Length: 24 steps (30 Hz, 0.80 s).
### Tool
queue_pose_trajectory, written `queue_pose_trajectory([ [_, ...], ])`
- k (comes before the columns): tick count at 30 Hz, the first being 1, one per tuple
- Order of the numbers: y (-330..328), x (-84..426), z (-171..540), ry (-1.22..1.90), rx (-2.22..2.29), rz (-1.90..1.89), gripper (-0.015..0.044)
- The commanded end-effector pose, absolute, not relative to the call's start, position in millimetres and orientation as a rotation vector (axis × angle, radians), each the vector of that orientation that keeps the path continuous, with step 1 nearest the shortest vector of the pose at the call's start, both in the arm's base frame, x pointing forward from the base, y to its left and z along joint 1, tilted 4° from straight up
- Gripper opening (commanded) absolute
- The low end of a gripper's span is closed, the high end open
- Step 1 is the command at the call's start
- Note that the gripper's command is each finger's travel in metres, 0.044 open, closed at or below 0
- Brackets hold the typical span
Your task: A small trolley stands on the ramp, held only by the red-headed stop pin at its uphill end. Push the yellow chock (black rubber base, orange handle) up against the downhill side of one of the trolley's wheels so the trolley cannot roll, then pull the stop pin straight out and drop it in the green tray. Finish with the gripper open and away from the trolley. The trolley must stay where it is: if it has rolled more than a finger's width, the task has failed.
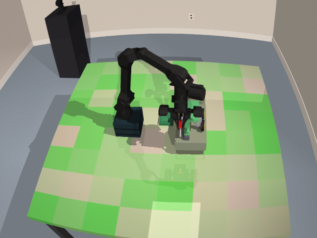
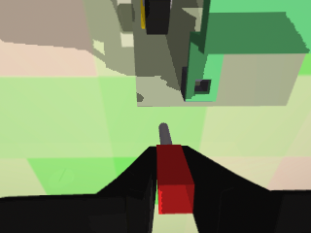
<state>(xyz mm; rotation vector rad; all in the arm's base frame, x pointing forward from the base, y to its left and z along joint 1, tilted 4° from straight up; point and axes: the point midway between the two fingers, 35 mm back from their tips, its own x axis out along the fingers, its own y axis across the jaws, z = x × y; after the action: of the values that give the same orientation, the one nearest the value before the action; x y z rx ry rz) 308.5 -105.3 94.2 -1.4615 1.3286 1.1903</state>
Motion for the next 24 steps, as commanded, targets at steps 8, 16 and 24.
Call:
queue_pose_trajectory([
  [8,-112.1,271.7,97.0,1.323,-1.472,1.175,0.0],
  [16,-116.1,253.3,100.6,1.324,-1.472,1.176,0.0],
  [24,-93.8,251.6,95.3,1.323,-1.471,1.177,0.0],
])
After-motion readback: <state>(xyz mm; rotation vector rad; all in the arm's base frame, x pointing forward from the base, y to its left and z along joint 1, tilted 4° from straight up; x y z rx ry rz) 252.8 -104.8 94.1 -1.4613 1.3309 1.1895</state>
